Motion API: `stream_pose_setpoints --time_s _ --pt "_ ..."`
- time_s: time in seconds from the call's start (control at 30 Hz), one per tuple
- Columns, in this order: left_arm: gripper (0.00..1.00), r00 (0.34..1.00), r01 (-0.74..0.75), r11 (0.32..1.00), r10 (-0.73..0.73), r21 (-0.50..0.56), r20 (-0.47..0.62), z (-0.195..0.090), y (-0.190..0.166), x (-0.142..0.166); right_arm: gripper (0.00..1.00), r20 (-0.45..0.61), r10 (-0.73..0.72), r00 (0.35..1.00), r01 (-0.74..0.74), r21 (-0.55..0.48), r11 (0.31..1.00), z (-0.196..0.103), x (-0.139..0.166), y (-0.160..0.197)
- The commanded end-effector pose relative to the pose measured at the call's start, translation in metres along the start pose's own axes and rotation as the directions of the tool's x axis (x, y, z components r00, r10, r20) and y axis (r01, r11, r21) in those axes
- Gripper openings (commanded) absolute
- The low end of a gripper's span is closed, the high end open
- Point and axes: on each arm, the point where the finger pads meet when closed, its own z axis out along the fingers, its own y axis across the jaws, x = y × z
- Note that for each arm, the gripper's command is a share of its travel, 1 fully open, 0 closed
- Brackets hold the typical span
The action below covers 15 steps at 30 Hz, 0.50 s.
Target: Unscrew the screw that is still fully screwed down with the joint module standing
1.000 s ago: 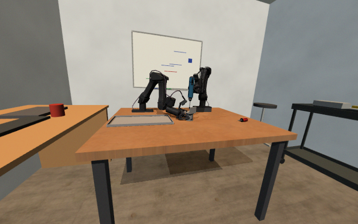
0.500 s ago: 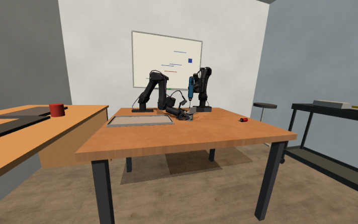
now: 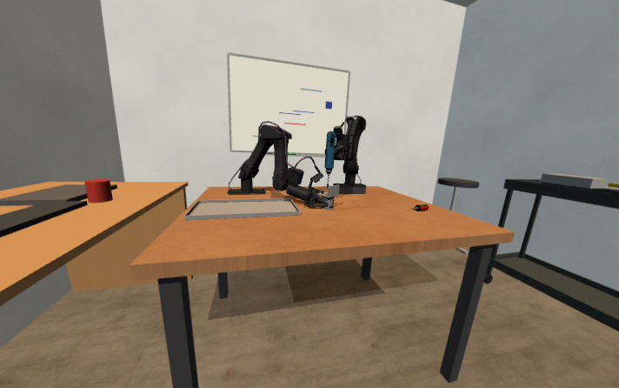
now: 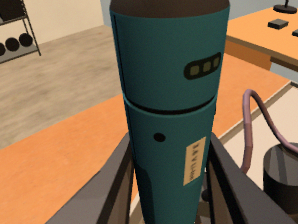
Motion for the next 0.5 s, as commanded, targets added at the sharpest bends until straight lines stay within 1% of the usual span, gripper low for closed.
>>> stream_pose_setpoints --time_s 0.0,0.07,0.1,0.47 --pt "0.42 0.989 -0.001 1.0 0.0 0.004 0.15 0.012 -0.004 -0.049 0.59 -0.044 0.02 0.999 -0.021 -0.016 1.0 -0.002 0.016 0.006" --pt "0.42 0.989 -0.001 1.0 0.0 0.004 0.15 0.012 -0.004 -0.049 0.59 -0.044 0.02 0.999 -0.021 -0.016 1.0 -0.002 0.016 0.006" --pt "0.42 0.984 0.0 1.0 -0.001 0.004 0.177 0.009 -0.003 -0.06 0.59 -0.044 0.02 0.999 -0.021 -0.016 1.0 -0.002 0.016 0.006" --pt "0.42 0.985 0.0 1.0 0.0 0.001 0.174 0.009 -0.002 -0.07 0.59 -0.044 0.02 0.999 -0.021 -0.016 1.0 -0.002 0.016 0.006"
